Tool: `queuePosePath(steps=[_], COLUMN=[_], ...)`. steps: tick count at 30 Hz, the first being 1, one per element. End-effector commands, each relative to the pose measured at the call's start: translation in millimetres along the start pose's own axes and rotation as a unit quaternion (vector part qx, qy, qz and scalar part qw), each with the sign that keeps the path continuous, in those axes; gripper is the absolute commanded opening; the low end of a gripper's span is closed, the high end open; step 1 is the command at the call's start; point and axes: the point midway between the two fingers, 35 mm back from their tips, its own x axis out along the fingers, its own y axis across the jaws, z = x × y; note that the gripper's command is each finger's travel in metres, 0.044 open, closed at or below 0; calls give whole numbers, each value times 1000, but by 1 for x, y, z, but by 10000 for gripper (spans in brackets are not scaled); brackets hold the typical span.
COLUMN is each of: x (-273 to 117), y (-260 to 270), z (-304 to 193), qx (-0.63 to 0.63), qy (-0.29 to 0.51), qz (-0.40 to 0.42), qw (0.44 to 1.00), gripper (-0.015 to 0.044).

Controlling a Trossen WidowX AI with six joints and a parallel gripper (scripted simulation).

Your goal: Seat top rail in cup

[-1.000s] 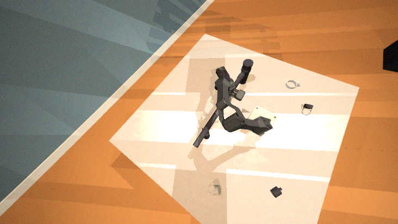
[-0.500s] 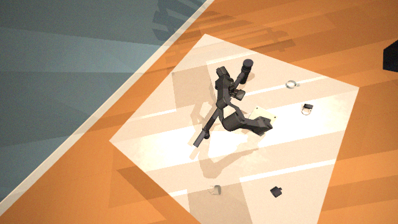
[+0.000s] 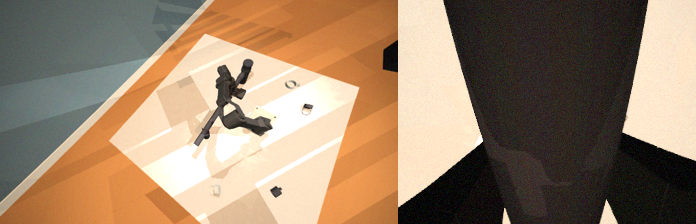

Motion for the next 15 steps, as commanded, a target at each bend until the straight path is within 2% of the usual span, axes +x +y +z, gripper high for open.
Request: queuePosePath(steps=[1,15], x=[-2,-1], y=[-1,-2], z=[-7,-15], qx=[0,0], qy=[6,6], qz=[-2,-2], qw=[1000,1000], gripper=[0,0])
